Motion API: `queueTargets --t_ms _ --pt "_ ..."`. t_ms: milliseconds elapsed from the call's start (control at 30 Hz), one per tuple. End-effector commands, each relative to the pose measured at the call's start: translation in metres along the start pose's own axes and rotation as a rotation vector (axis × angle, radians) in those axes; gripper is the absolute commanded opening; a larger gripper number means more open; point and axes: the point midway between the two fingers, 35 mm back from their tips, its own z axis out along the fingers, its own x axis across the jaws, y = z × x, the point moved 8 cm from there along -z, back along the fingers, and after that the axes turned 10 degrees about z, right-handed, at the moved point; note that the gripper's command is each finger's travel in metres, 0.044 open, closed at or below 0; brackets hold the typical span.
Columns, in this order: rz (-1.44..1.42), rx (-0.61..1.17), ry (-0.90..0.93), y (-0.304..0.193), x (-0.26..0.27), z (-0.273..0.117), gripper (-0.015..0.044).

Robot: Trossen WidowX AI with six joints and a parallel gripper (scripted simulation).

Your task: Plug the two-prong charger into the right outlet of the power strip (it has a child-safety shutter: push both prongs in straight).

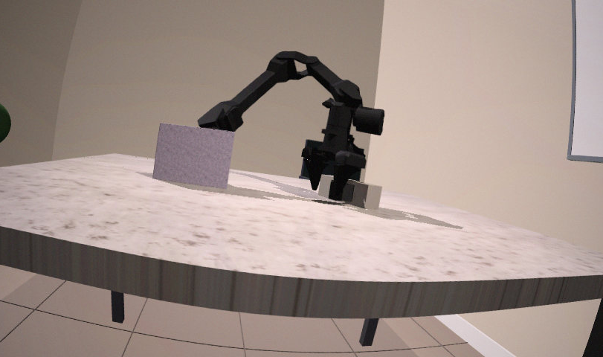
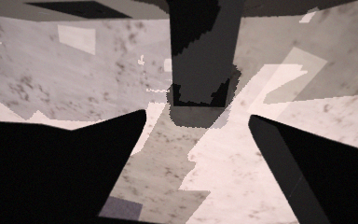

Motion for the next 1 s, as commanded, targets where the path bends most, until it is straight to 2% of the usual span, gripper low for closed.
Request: queueTargets --t_ms 0,467,700,967 --pt "-0.003 0.003 -0.004 -0.006 -0.001 0.001 0.0440" --pt "0.002 -0.016 0.005 -0.020 -0.003 0.000 0.0440" --pt "-0.001 -0.581 0.103 -0.050 -0.010 -0.060 0.0440" --pt "-0.003 -0.597 0.104 -0.051 -0.010 -0.062 0.0440"
